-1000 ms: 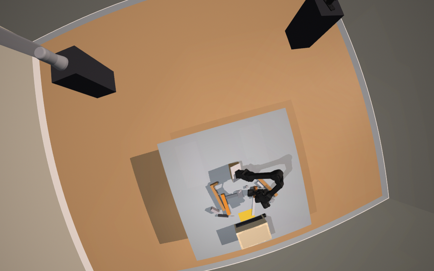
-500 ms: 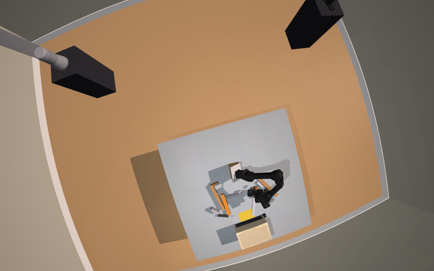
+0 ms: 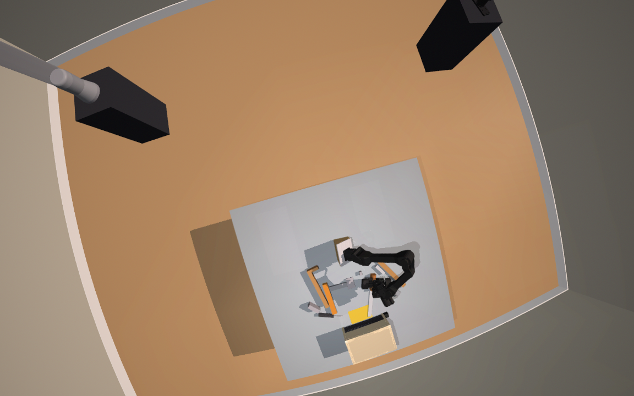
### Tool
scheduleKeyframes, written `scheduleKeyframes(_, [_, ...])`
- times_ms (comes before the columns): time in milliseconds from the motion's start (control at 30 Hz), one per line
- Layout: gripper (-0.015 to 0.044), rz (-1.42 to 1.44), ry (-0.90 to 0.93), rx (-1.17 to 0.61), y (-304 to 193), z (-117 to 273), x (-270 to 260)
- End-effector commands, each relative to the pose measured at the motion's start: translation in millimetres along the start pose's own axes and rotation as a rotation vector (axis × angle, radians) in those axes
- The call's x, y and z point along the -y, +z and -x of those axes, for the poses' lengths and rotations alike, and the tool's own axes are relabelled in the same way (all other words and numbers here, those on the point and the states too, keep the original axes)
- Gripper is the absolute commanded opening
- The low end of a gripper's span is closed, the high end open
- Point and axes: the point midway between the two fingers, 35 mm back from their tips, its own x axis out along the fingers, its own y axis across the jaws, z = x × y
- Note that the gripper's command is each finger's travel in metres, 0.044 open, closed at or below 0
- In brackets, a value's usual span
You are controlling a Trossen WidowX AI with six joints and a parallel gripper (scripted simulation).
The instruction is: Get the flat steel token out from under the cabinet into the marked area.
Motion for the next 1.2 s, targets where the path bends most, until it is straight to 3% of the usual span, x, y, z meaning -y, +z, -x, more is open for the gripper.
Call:
scheduleKeyframes(0, [0.0,0.008,0.003,-0.001,5.4,0.2,-1.4])
scheduleKeyframes(1167, [0.0,0.013,0.002,-0.001,47.9,0.6,-1.8])
